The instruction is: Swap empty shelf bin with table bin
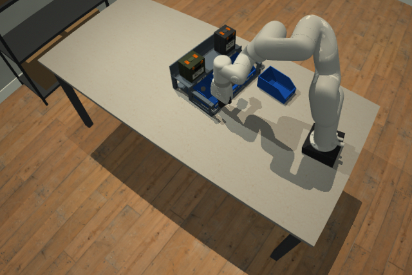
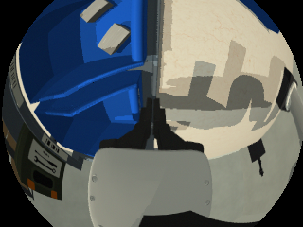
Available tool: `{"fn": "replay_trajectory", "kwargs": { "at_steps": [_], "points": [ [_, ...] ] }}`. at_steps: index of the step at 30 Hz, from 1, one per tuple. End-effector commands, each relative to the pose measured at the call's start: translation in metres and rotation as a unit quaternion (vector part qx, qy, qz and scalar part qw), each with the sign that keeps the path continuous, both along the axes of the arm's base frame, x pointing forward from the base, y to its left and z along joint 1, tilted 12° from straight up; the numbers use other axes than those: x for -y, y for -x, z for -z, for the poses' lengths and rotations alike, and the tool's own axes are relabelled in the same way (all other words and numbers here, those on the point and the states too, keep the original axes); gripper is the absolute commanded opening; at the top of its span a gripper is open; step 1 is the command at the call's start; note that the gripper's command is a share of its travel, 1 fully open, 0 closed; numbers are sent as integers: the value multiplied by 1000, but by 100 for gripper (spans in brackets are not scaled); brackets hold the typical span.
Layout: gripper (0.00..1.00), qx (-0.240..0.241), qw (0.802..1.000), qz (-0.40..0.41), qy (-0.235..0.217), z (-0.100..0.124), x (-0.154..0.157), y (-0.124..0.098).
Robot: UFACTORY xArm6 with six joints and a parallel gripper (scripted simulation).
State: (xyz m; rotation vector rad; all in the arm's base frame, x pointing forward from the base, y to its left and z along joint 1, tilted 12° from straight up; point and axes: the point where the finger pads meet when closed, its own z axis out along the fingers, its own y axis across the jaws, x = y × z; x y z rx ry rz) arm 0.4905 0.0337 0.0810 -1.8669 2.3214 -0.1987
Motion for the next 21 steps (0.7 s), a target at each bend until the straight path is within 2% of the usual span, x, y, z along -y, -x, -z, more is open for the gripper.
{"fn": "replay_trajectory", "kwargs": {
  "at_steps": [1,21],
  "points": [
    [0,2,1000,0,0,-2,0,-1],
    [0,2,1000,0,0,-14,-4,17]
  ]
}}
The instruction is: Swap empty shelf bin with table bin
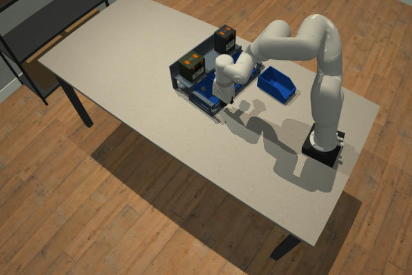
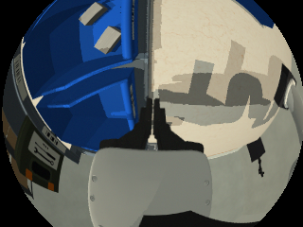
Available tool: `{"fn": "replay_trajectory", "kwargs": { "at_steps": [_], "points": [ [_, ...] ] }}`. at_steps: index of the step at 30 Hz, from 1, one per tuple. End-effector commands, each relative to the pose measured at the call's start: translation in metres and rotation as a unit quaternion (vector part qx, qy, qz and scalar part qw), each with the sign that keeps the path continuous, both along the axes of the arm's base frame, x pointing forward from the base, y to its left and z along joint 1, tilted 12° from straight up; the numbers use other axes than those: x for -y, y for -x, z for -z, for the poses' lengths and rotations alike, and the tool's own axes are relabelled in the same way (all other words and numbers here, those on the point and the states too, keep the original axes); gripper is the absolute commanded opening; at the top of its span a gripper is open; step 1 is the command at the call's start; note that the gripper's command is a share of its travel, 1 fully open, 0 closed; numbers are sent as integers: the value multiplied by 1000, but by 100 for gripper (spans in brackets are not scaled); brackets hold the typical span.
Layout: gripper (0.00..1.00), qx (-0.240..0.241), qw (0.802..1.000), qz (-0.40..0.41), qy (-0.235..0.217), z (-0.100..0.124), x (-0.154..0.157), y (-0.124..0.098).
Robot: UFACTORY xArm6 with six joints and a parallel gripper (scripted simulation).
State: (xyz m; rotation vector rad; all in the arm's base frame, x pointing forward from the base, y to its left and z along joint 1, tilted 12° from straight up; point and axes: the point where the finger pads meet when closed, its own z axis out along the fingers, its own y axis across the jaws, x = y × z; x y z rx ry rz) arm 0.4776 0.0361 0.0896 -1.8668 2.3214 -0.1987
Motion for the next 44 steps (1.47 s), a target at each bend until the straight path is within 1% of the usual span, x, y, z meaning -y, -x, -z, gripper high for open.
{"fn": "replay_trajectory", "kwargs": {
  "at_steps": [1,13,15,17,22,25,44],
  "points": [
    [0,2,1000,0,0,-6,-1,5],
    [0,2,1000,0,0,-9,-2,9],
    [0,2,1000,0,0,-12,-2,10],
    [0,2,1000,0,0,-21,-2,12],
    [0,2,1000,0,0,-55,-2,19],
    [0,2,1000,0,0,-66,-2,21],
    [0,2,1000,0,0,-67,-2,21]
  ]
}}
